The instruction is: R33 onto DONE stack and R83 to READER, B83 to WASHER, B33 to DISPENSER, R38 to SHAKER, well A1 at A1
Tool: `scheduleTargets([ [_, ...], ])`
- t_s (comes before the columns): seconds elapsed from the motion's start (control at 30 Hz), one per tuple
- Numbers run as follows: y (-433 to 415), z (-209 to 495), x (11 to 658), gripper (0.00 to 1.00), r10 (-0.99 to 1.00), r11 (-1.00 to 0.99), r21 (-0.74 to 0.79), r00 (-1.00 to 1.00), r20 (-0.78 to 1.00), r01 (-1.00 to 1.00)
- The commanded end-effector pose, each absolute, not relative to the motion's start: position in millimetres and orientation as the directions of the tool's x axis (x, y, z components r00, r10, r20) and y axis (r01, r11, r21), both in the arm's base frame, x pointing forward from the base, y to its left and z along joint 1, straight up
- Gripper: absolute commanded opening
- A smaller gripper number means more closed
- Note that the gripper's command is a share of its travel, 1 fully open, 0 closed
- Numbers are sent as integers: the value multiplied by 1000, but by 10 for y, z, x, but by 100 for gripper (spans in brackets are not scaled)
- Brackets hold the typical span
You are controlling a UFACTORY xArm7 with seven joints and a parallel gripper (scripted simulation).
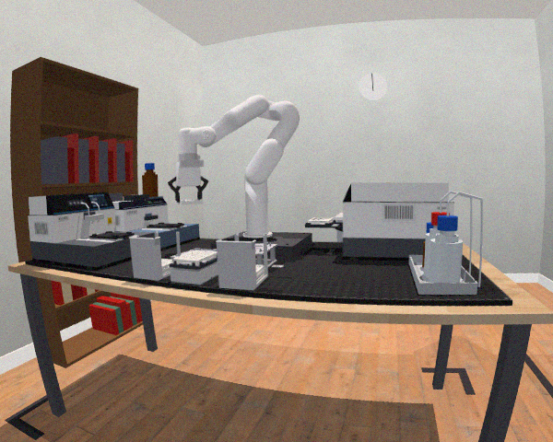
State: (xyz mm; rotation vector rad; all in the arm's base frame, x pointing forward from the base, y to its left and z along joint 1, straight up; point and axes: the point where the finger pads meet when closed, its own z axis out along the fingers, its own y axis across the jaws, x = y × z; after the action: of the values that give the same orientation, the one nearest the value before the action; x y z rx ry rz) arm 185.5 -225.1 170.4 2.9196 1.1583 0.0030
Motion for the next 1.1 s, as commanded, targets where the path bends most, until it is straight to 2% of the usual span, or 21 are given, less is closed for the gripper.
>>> scheduleTargets([
  [0.0, -2360, 1713, 1825, 0, 688, -725, 4, 725, 2, 688],
  [1.07, -2740, 1711, 971, 0, 849, -528, 4, 528, 0, 849],
])
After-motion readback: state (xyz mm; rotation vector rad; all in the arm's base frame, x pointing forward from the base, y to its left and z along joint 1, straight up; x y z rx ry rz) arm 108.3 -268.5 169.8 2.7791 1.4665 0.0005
